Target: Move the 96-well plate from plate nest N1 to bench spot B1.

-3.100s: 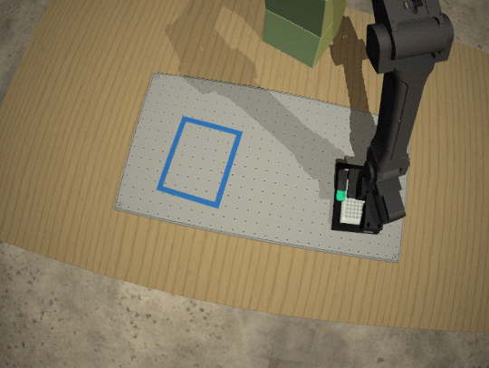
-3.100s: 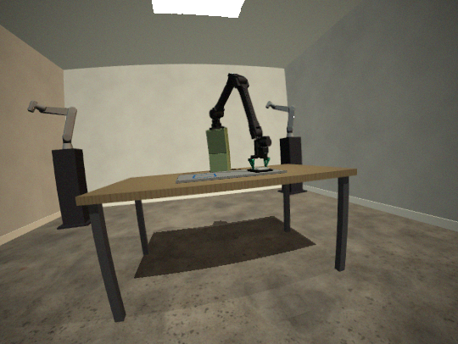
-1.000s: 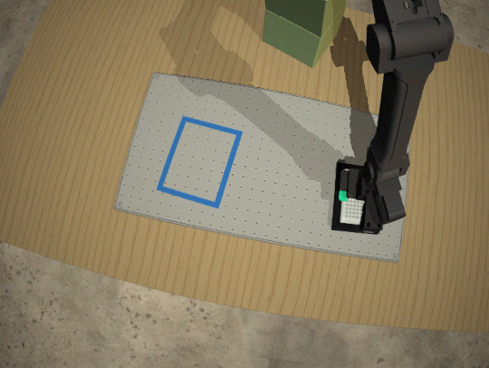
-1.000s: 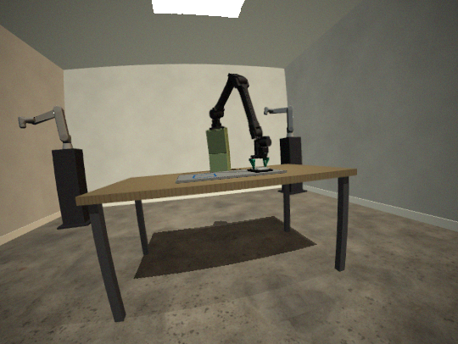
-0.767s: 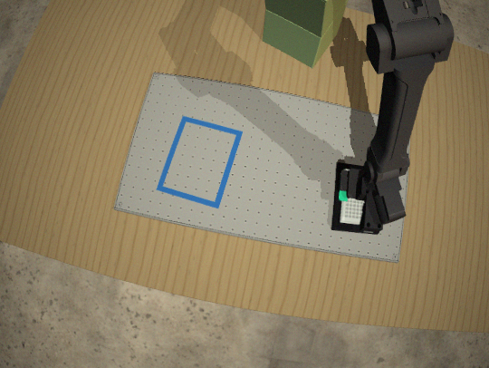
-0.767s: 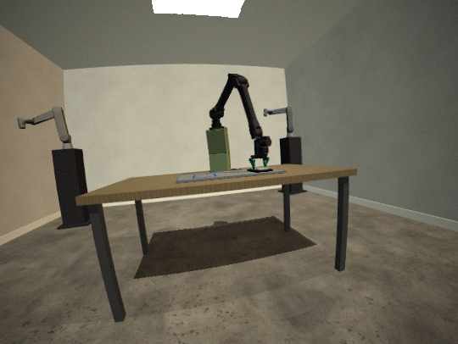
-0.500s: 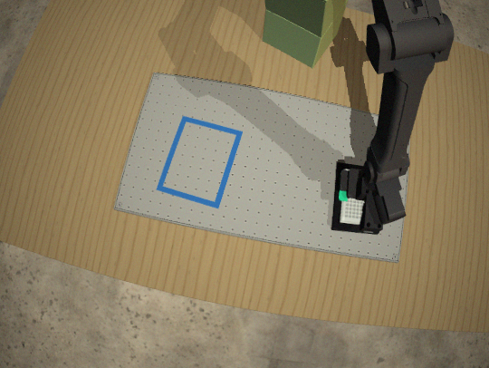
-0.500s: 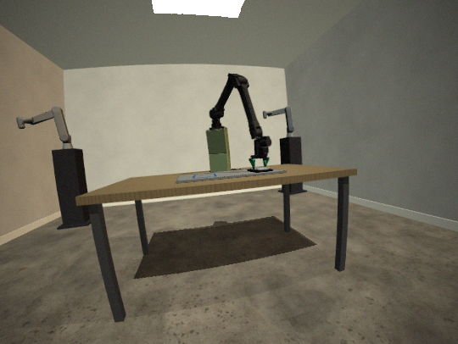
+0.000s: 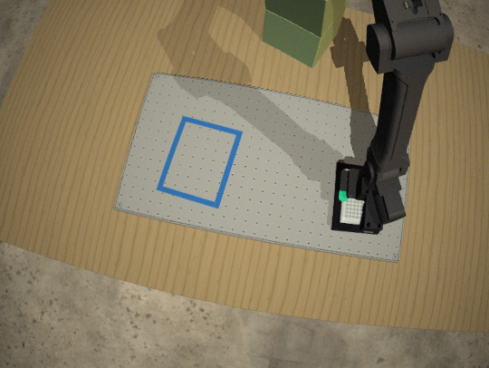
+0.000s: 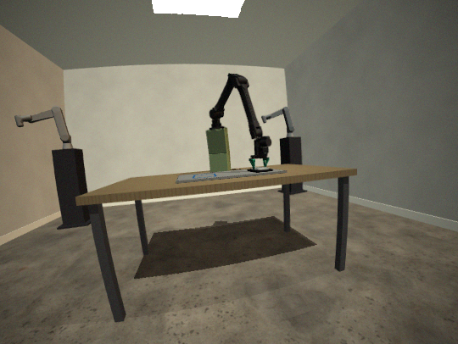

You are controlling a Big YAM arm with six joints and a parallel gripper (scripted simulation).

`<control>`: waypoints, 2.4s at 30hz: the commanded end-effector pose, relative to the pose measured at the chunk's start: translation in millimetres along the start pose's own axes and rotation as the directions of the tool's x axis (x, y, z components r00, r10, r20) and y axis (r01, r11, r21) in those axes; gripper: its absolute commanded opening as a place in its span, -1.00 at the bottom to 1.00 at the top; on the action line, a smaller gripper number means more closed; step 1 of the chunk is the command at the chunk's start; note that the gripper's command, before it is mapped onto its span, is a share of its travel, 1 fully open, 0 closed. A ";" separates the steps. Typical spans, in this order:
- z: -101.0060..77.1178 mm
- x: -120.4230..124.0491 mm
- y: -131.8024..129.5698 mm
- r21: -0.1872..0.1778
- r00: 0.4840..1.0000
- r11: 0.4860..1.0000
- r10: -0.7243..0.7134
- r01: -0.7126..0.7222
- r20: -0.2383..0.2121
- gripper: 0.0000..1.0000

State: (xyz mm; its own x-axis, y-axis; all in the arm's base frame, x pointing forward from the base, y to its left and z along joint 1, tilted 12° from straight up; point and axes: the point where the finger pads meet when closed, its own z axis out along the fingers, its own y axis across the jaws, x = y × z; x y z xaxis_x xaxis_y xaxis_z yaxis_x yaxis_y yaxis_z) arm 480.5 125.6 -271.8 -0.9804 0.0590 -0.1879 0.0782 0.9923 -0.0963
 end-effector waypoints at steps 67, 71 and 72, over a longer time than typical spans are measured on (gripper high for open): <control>-87.6 -14.0 4.8 -0.013 1.000 1.000 0.003 -0.002 0.029 -1.00; -87.6 -14.0 4.8 -0.013 1.000 1.000 0.003 -0.002 0.029 -1.00; -87.6 -14.0 4.8 -0.013 1.000 1.000 0.003 -0.002 0.029 -1.00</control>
State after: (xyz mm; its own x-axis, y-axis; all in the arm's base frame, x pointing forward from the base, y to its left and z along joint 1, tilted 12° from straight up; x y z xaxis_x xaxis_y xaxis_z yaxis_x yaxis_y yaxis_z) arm 470.0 134.0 -192.7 -0.9792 0.0587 -0.1943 0.0778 0.9927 -0.0925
